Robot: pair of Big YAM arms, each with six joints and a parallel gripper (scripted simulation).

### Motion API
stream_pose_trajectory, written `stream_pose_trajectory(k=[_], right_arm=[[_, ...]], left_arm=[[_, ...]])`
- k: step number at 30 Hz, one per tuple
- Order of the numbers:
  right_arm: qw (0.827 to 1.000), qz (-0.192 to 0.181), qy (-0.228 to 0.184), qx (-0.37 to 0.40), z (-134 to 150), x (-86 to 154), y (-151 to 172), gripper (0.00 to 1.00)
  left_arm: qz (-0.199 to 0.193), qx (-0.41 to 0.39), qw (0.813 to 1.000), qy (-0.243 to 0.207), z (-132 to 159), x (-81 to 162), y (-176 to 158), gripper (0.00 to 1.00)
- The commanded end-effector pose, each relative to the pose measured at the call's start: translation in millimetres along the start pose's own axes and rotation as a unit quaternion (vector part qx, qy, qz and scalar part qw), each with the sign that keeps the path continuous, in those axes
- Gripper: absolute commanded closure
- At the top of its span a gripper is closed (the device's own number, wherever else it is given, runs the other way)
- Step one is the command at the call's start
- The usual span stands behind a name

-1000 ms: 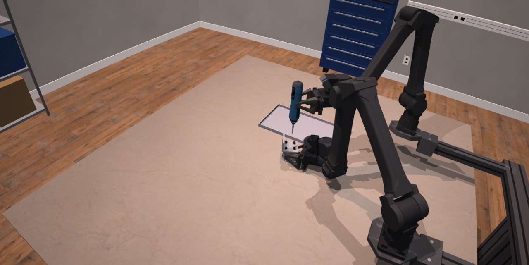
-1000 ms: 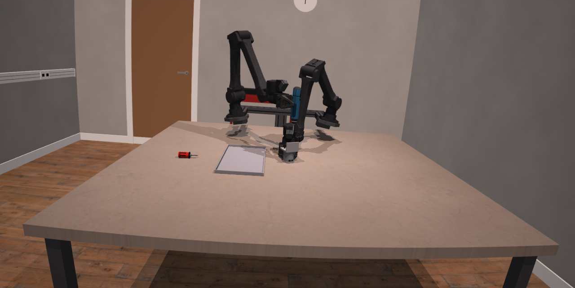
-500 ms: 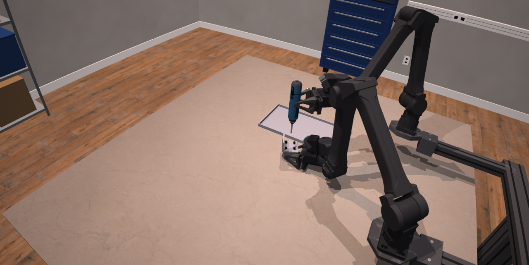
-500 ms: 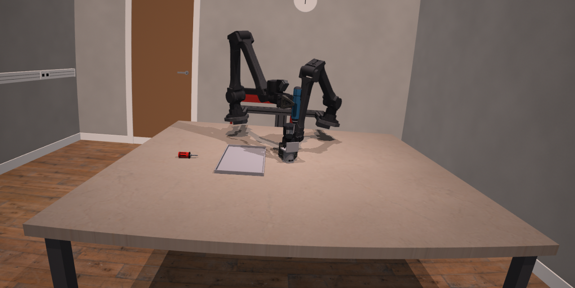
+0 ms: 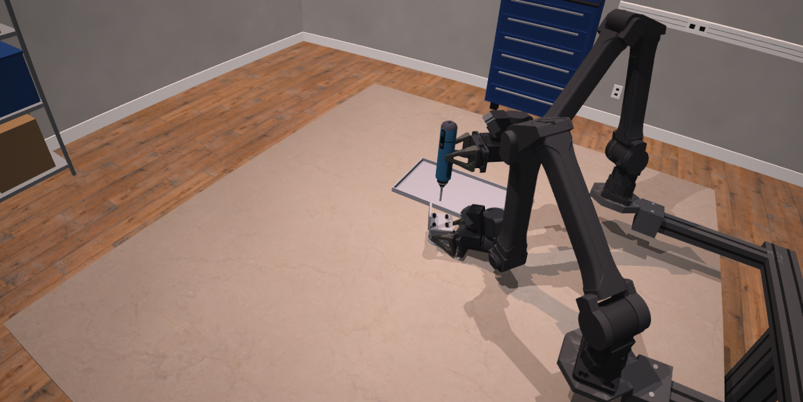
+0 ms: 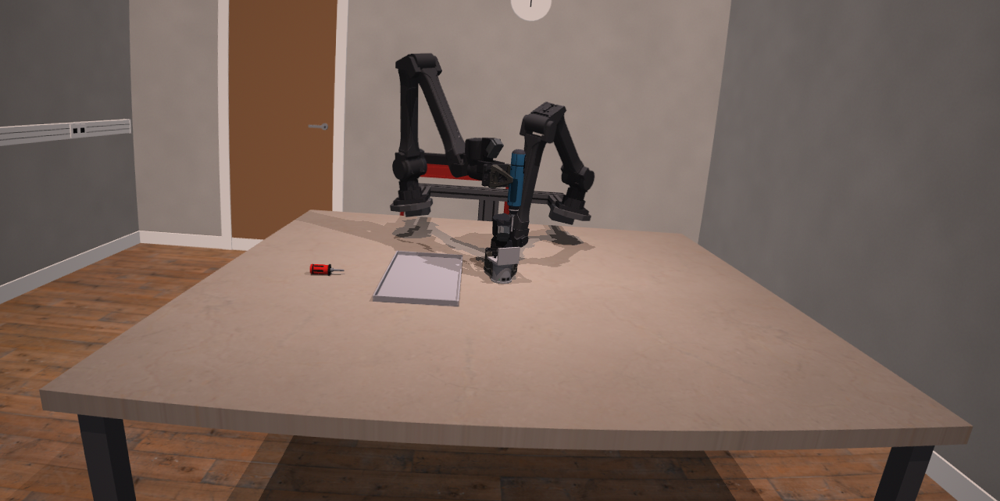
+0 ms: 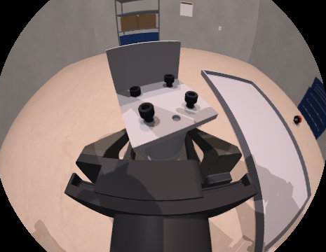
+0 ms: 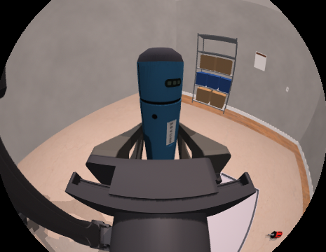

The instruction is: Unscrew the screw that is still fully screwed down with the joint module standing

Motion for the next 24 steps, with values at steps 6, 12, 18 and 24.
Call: stream_pose_trajectory(k=[6,12,18,24], right_arm=[[0.998,0.017,-0.057,-0.001,-44.2,-23.4,-14.3,0.58],[0.998,0.016,-0.055,-0.003,-43.7,-24.8,-13.9,0.58],[0.998,0.017,-0.059,-0.003,-47.4,-24.9,-15.1,0.58],[0.998,0.018,-0.061,-0.006,-46.3,-25.7,-14.7,0.58]], left_arm=[[0.001,0.004,1.000,-0.007,-5.2,-2.5,-4.0,0.41],[0.001,0.004,1.000,-0.007,-5.2,-2.5,-4.0,0.41],[0.001,0.004,1.000,-0.007,-5.2,-2.5,-4.0,0.41],[0.001,0.004,1.000,-0.007,-5.2,-2.5,-4.0,0.41]])
Point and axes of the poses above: on each arm, the point where the finger pads meet when closed, its own x axis back along the fingers, its own y axis across the jaws, z = x × y, the point moved 5 cm from there along x, back along the fingers, and after that the axes turned 9 degrees about x, right-handed, at the moved point
